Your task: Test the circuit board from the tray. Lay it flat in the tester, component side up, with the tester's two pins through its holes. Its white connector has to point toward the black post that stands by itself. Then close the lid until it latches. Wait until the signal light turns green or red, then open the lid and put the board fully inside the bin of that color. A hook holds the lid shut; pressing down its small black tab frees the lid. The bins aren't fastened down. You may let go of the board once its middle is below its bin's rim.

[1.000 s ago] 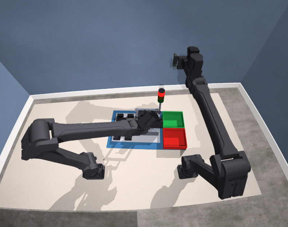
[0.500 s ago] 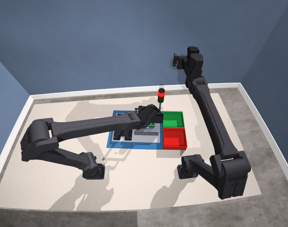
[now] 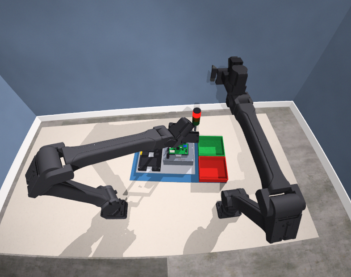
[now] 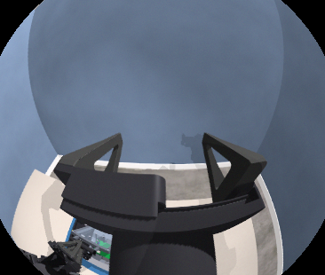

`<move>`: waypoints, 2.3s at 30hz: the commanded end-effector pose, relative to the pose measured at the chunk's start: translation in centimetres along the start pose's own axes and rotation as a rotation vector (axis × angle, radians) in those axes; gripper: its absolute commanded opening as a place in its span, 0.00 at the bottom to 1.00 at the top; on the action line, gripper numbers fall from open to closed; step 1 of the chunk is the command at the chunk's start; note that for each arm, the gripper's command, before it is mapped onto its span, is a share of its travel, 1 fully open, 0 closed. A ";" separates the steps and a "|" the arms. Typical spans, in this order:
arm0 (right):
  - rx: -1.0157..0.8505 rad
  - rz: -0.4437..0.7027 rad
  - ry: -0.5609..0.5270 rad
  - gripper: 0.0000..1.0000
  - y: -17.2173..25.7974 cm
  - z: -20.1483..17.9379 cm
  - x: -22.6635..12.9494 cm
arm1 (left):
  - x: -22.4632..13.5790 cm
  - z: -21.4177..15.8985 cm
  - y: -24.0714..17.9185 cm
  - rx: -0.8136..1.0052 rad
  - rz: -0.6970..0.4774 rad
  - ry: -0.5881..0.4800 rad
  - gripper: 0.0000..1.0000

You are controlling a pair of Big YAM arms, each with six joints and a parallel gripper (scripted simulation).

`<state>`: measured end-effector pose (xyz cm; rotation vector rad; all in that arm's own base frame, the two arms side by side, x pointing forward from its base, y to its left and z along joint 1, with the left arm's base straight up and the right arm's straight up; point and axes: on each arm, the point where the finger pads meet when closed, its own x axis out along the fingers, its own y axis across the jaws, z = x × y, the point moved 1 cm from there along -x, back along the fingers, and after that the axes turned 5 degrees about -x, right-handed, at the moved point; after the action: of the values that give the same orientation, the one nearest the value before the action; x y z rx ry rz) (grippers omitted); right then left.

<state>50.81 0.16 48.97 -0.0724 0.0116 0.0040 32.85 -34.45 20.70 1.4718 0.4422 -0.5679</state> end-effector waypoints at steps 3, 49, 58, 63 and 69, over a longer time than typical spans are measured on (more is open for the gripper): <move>-0.015 -0.005 -0.022 1.00 -0.3 0.8 0.0 | 0.5 0.8 3.7 -0.029 -0.009 0.014 0.09; -0.015 -0.005 -0.022 1.00 -0.3 0.8 0.0 | 5.4 0.9 9.8 -0.019 -0.412 0.033 0.09; -0.015 -0.005 -0.022 1.00 -0.3 0.8 0.0 | 7.0 0.9 10.9 -0.019 -0.513 0.038 0.09; -0.015 -0.005 -0.022 1.00 -0.3 0.8 0.0 | 7.6 0.8 11.3 -0.018 -0.550 0.042 0.09; -0.015 -0.005 -0.022 1.00 -0.3 0.8 0.0 | 7.7 1.1 11.3 -0.016 -0.549 0.039 0.09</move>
<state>50.81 0.16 48.97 -0.0724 0.0116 0.0040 44.06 -35.46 23.45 1.3371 0.9200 -0.9715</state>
